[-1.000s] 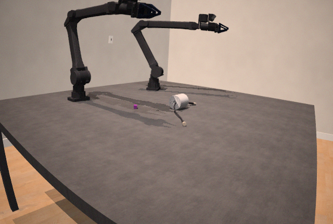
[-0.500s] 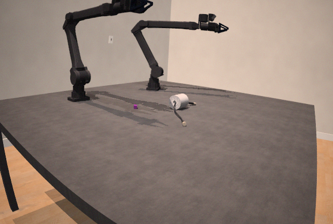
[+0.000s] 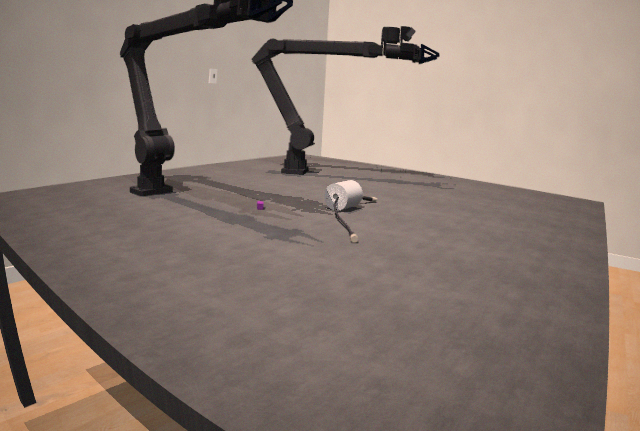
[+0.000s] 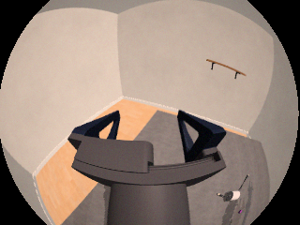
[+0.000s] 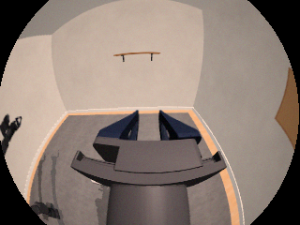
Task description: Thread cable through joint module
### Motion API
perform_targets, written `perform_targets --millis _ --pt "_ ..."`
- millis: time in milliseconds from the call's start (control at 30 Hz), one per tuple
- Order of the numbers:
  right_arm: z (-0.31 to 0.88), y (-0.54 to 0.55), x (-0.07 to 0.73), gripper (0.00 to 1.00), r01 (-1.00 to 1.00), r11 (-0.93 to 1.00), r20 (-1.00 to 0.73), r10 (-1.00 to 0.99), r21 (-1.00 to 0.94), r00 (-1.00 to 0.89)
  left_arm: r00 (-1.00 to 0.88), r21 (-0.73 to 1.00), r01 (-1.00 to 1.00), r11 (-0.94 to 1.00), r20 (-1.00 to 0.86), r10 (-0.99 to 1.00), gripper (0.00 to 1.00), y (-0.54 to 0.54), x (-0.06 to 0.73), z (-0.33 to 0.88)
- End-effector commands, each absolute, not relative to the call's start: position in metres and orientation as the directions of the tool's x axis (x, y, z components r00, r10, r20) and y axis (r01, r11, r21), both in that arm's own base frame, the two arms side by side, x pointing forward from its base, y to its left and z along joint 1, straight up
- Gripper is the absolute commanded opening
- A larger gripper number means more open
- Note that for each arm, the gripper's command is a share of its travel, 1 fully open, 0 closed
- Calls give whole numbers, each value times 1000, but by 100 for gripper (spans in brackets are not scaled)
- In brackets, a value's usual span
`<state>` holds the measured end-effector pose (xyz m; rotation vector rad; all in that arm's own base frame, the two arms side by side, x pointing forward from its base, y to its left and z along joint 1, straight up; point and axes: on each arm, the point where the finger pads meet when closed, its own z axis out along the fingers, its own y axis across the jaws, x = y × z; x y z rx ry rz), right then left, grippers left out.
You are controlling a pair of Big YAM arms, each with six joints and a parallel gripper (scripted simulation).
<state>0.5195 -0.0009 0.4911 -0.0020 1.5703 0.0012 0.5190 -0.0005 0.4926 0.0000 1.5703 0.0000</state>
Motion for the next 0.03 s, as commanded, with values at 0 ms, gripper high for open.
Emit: perform_targets --millis 0 --pt "534 -2 521 32 2 1000 -997 11 12 78 69 -7 7 1000 -998 -7 96 -5 524 528"
